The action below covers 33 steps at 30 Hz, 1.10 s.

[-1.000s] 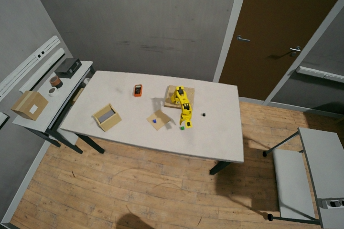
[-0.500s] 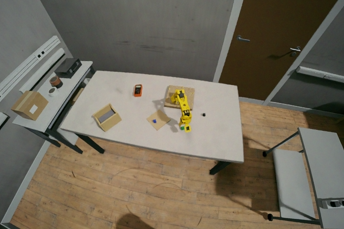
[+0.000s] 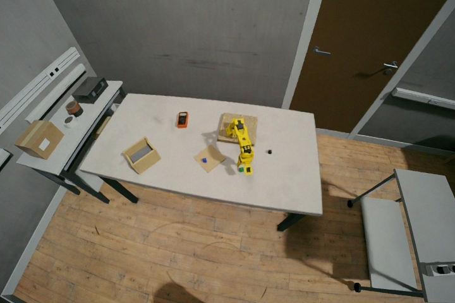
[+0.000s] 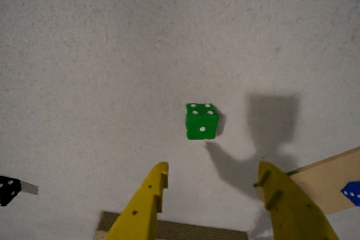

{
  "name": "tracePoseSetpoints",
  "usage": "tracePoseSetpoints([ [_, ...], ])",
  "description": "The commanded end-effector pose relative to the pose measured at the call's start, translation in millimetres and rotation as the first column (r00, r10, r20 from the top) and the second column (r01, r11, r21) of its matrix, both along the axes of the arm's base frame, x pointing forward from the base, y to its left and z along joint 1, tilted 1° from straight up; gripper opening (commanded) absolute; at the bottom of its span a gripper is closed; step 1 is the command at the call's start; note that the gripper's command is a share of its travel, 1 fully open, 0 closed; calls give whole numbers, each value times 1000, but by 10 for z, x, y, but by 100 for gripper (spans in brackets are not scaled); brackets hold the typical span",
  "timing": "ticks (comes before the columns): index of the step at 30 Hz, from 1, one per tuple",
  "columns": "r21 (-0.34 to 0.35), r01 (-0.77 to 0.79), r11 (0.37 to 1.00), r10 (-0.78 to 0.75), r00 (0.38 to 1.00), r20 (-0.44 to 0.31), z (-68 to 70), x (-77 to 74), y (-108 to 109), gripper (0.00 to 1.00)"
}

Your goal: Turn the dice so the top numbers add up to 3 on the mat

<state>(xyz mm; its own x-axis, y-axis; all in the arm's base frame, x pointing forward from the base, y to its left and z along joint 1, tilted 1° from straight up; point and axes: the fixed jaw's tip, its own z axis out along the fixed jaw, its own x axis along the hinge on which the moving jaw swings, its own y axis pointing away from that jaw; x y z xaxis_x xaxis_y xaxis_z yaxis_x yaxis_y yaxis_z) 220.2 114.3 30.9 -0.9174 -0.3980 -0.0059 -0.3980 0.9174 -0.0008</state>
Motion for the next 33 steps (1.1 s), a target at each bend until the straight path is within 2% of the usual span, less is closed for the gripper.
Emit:
tracePoseSetpoints([
  [1,-7,3,1000,-3,1000,-17,-26,-21,9,28],
  [17,-7,3,1000,-3,1000,-17,-122,-13,13,28],
  [33,-7,3,1000,-3,1000,-17,-384,-15,14,28],
])
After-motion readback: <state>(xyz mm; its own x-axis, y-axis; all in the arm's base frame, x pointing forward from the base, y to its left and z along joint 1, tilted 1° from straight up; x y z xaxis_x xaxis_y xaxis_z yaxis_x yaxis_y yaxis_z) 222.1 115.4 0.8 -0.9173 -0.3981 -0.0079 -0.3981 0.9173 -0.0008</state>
